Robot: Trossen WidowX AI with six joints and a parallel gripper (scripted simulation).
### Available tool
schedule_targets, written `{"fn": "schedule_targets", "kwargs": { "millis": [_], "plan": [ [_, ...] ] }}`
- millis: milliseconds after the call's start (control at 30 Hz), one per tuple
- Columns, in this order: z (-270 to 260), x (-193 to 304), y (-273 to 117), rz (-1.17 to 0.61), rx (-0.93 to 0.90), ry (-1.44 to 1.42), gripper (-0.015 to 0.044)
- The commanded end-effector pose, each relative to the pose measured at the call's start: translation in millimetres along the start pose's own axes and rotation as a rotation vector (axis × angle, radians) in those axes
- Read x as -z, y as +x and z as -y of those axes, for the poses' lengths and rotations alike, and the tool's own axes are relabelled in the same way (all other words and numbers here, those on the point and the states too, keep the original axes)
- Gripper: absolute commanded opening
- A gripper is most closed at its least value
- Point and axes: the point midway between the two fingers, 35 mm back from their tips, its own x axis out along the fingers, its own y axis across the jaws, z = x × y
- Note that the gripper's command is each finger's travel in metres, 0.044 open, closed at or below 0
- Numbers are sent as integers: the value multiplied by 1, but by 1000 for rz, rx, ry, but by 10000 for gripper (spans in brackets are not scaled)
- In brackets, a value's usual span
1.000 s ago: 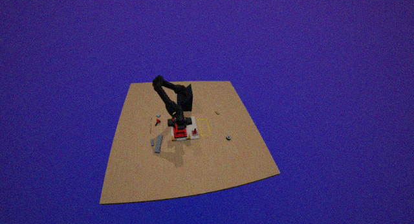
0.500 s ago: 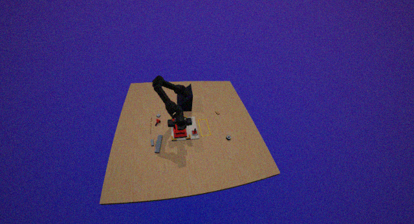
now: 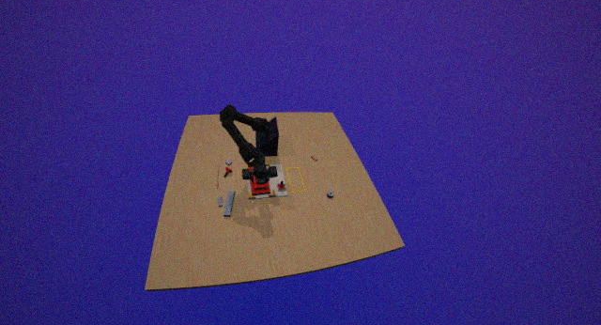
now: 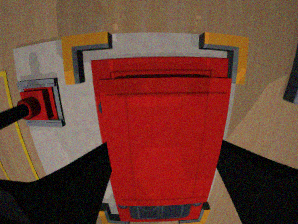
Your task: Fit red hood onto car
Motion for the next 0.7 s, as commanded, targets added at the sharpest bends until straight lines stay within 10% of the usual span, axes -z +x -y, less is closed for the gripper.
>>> {"fn": "schedule_targets", "kwargs": {
  "millis": [0,667],
  "plan": [
    [0,0,2,1,2,-4,0],
    [0,0,7,0,1,0,0]
  ]
}}
